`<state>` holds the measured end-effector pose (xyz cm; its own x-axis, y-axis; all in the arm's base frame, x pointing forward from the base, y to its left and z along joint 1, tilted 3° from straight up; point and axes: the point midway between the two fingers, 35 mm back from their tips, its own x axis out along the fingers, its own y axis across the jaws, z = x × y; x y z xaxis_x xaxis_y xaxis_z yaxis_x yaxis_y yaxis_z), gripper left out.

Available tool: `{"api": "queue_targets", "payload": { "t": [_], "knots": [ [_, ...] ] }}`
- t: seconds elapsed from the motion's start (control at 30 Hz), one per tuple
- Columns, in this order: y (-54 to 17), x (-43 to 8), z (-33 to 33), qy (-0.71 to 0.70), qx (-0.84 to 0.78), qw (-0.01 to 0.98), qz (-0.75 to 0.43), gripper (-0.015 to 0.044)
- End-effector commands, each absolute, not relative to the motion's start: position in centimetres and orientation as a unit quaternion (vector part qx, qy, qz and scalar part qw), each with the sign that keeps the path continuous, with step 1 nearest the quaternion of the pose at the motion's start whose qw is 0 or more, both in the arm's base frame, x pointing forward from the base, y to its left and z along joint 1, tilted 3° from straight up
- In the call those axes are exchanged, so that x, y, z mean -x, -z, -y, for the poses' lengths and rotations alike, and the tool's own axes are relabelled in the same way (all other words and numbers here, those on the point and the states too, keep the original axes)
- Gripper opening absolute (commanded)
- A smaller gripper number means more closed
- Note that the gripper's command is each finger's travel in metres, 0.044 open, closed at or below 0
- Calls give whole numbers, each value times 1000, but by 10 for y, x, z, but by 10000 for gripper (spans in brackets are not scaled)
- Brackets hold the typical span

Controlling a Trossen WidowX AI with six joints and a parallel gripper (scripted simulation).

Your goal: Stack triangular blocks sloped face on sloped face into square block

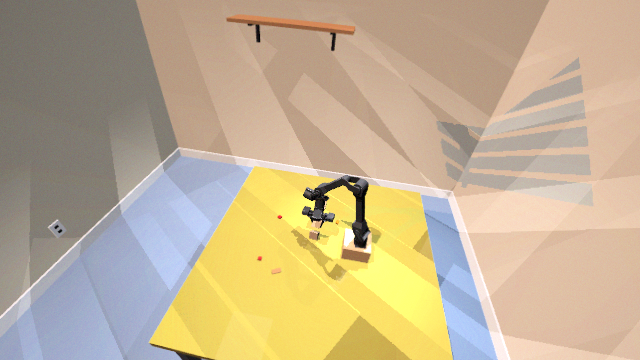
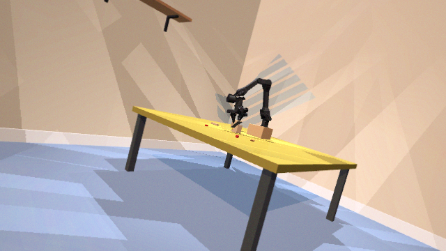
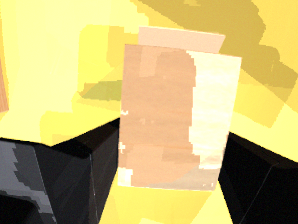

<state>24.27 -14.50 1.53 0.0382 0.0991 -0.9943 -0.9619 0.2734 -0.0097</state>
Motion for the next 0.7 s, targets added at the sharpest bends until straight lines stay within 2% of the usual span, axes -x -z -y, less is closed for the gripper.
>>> {"api": "queue_targets", "payload": {
  "t": [0.0,0.67],
  "knots": [
    [-9,-244,142,-445,406,598,-529,0],
    [-11,-246,142,-444,408,601,-525,0]
  ]
}}
